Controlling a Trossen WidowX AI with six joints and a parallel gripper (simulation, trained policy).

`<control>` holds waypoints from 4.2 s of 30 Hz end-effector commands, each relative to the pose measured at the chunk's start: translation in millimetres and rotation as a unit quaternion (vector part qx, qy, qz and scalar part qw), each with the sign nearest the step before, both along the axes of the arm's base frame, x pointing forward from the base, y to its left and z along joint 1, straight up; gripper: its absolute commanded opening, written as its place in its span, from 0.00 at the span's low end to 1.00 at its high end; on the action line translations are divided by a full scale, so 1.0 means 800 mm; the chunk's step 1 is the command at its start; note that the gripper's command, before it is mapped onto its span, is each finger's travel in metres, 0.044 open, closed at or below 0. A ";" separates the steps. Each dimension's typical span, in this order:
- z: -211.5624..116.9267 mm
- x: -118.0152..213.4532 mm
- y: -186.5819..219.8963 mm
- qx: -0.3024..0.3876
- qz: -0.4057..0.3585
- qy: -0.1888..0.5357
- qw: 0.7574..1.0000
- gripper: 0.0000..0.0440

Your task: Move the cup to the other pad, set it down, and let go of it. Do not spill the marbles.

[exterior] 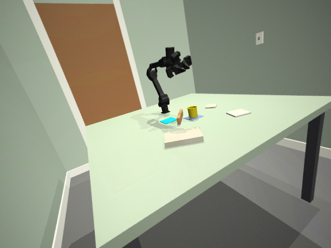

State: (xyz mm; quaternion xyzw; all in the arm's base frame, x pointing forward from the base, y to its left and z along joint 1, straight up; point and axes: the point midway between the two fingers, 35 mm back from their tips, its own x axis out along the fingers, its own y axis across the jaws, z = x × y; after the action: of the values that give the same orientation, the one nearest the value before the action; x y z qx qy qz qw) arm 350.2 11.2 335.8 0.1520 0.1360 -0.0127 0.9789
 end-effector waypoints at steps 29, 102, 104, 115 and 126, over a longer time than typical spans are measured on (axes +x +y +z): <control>-0.020 0.024 0.024 0.183 -0.066 0.197 0.961 0.37; -0.255 -0.019 0.006 0.156 -0.313 0.583 0.733 0.41; -0.263 -0.020 0.005 0.154 -0.317 0.585 0.730 0.41; -0.315 -0.023 0.002 0.141 -0.317 0.600 0.721 0.42; -0.343 -0.028 -0.001 0.119 -0.291 0.609 0.729 0.07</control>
State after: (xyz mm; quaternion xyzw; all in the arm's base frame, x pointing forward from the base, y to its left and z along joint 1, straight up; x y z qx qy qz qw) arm 329.0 12.5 63.7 0.2691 0.6505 -0.3745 0.6035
